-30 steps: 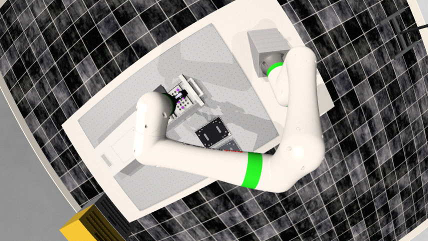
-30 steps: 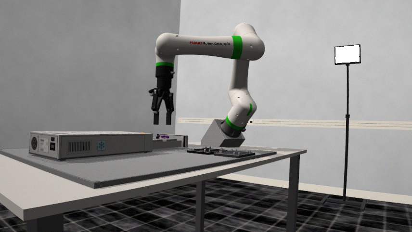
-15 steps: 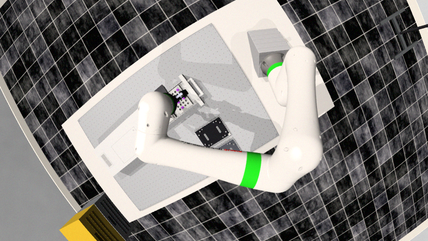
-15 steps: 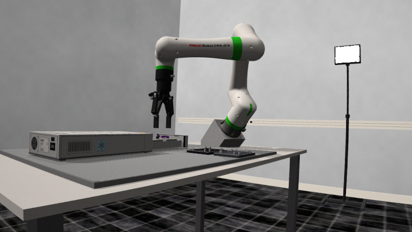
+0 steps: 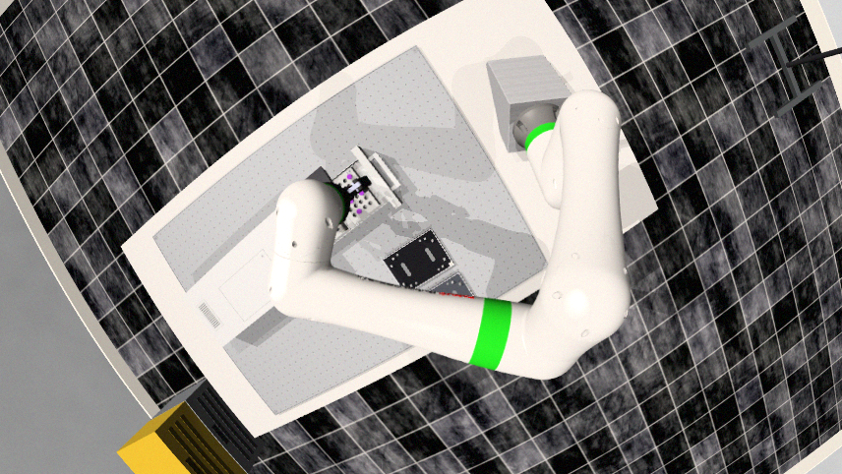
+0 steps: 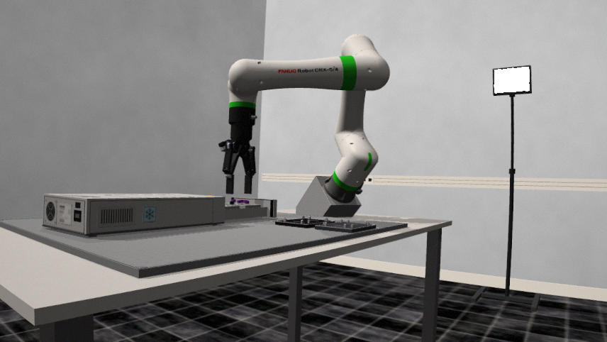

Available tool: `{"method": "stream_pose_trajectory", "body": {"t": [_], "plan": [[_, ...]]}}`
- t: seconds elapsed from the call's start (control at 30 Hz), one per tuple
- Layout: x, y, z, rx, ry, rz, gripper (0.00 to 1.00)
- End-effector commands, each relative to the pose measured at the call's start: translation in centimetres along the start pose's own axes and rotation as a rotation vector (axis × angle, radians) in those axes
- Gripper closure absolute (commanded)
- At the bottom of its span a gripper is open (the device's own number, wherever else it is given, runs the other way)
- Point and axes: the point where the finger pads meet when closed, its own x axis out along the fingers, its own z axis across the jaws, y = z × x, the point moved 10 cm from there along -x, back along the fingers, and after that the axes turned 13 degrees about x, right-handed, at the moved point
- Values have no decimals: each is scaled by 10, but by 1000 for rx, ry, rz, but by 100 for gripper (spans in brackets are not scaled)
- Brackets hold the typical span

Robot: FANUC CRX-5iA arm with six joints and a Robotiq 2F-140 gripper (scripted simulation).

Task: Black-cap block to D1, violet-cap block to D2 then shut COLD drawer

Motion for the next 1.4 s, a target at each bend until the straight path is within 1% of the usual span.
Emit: {"method": "stream_pose_trajectory", "body": {"t": [0.0, 0.37, 0.63, 1.37], "plan": [[2, 0, 0, 0, 1, 1, 34], [17, 0, 0, 0, 1, 1, 34], [17, 0, 0, 0, 1, 1, 34], [44, 0, 0, 0, 1, 1, 34]]}}
